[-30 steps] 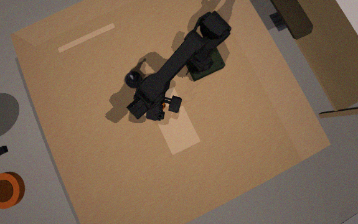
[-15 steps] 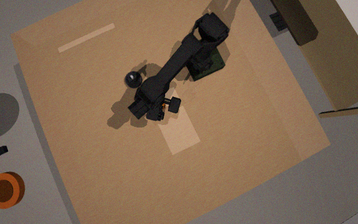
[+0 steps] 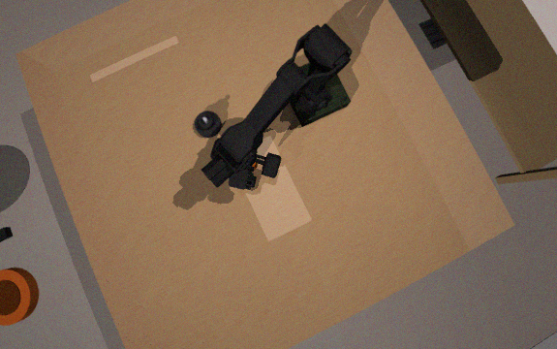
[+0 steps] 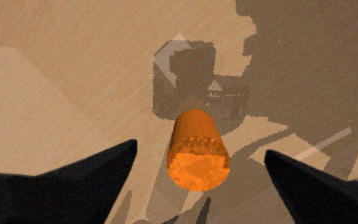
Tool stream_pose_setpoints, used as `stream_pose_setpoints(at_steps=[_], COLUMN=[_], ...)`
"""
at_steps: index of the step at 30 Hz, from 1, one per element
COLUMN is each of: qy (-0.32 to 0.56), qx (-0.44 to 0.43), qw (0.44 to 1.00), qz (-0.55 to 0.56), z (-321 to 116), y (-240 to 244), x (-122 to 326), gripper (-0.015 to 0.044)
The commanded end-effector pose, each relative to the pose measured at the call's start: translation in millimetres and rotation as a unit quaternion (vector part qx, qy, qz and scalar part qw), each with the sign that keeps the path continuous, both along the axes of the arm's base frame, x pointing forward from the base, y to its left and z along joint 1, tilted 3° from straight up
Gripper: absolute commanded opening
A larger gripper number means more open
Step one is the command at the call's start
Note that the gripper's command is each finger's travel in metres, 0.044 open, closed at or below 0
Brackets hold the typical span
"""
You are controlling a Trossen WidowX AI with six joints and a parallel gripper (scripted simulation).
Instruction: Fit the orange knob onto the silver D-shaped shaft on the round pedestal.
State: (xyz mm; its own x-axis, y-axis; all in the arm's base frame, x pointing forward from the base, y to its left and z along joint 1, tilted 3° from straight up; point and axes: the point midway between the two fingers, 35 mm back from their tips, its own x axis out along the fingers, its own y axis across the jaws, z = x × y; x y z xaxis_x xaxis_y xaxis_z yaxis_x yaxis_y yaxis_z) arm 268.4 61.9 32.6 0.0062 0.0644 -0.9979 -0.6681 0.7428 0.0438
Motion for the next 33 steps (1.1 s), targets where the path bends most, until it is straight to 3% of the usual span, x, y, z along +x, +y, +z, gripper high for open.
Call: stream_pose_setpoints(at_steps=[1, 21, 32, 33], qy=[0.007, 0.005, 0.005, 0.005], qx=[-0.003, -0.004, -0.004, -0.004], qw=[1.0, 1.0, 1.0, 1.0], qz=[-0.001, 0.0, 0.0, 0.0], z=[-10.8, -39.7, -39.7, -39.7], y=[-0.5, 1.0, 1.0, 1.0], x=[-2.1, -4.1, -4.1, -4.1], gripper=[0.044, 0.044, 0.0151, 0.0145])
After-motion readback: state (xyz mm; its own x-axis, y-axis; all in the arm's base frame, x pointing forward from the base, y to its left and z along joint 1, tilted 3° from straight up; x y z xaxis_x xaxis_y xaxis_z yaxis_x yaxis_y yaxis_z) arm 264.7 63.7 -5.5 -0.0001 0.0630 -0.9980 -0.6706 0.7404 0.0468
